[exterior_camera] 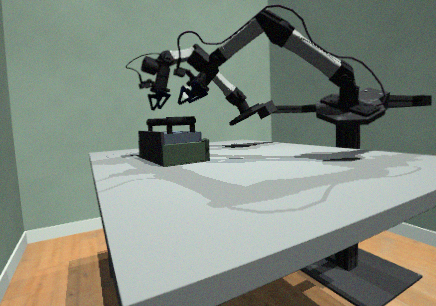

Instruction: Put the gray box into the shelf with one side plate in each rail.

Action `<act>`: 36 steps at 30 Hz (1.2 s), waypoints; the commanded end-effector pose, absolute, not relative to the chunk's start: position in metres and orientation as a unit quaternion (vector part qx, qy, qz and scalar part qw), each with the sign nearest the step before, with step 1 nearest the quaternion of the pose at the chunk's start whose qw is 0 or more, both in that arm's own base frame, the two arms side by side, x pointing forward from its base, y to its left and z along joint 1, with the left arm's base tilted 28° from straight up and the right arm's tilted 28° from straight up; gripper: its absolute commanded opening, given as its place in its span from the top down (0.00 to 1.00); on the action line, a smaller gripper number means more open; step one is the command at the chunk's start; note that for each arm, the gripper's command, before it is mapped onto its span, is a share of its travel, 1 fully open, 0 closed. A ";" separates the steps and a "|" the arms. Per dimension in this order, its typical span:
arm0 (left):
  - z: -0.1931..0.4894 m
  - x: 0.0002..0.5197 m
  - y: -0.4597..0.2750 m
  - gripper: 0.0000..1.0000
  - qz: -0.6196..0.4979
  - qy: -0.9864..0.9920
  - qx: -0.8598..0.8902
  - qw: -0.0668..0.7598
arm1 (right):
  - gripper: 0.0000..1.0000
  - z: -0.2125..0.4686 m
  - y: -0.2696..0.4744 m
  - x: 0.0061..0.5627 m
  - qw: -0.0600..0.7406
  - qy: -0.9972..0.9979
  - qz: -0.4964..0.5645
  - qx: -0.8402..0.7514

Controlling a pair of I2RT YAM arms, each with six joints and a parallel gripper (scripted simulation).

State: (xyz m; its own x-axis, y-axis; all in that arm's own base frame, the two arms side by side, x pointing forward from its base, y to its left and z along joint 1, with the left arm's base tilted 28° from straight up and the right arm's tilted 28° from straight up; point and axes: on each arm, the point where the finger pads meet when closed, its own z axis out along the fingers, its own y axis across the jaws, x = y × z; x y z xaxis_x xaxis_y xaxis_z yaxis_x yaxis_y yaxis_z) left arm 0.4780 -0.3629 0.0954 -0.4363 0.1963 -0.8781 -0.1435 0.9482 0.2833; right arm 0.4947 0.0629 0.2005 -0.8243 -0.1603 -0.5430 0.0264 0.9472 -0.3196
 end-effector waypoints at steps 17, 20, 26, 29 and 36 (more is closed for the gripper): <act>0.118 0.475 -0.367 0.00 0.136 0.834 0.038 0.534 | 0.00 0.231 0.074 0.485 0.337 0.929 -0.147 -0.033; 0.116 0.471 -0.368 0.00 0.131 0.838 0.069 0.525 | 0.00 0.231 0.078 0.482 0.352 0.924 -0.143 -0.036; 0.105 0.449 -0.352 0.00 0.129 0.851 0.179 0.476 | 0.00 0.223 0.073 0.458 0.385 0.912 -0.138 -0.034; 0.098 0.430 -0.343 0.00 0.128 0.855 0.241 0.442 | 0.00 0.215 0.070 0.441 0.399 0.906 -0.134 -0.034; 0.090 0.400 -0.326 0.00 0.120 0.850 0.341 0.385 | 0.00 0.198 0.063 0.406 0.424 0.896 -0.127 -0.036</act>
